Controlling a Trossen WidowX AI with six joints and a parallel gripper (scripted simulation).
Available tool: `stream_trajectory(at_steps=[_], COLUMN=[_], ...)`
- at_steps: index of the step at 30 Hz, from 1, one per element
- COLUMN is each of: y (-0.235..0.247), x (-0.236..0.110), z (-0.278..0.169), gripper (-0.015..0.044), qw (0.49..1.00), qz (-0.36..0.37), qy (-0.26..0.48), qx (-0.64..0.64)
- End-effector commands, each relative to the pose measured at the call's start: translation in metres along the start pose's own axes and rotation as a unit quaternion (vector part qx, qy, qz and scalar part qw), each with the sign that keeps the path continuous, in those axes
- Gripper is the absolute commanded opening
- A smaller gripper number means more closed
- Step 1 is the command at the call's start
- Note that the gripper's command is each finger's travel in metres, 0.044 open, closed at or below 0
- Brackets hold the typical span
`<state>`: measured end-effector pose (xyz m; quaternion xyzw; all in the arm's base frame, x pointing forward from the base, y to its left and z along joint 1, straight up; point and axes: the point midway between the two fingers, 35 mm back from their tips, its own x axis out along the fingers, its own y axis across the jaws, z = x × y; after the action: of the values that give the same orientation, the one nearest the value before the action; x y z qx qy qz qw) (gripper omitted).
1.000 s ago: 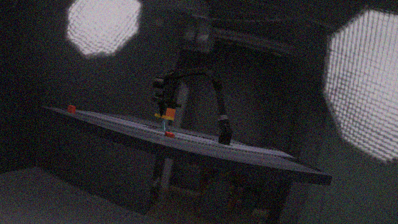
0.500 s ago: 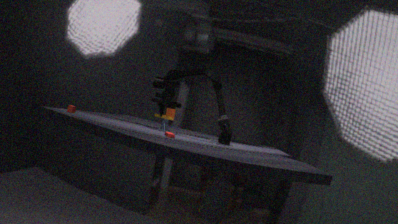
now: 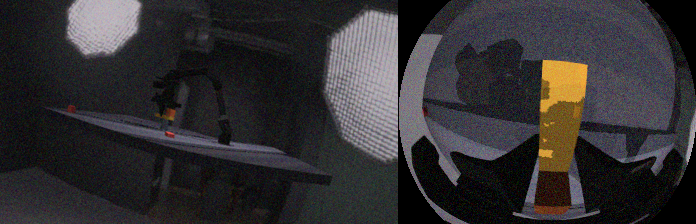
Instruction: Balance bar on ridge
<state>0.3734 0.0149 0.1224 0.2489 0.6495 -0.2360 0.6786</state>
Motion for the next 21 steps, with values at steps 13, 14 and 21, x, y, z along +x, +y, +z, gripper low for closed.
stream_trajectory(at_steps=[13, 14, 21], y=[-0.0001, -0.0001, -0.0001], x=[0.0002, 0.0002, 0.0002], z=[0.0000, 0.0000, 0.0000], gripper=[0.0185, 0.0185, 0.0185], qw=[1.000, 1.000, 1.000], qz=[0.000, 0.000, 0.000], qy=[0.000, 0.000, 0.000], qx=[0.000, 0.000, 0.000])
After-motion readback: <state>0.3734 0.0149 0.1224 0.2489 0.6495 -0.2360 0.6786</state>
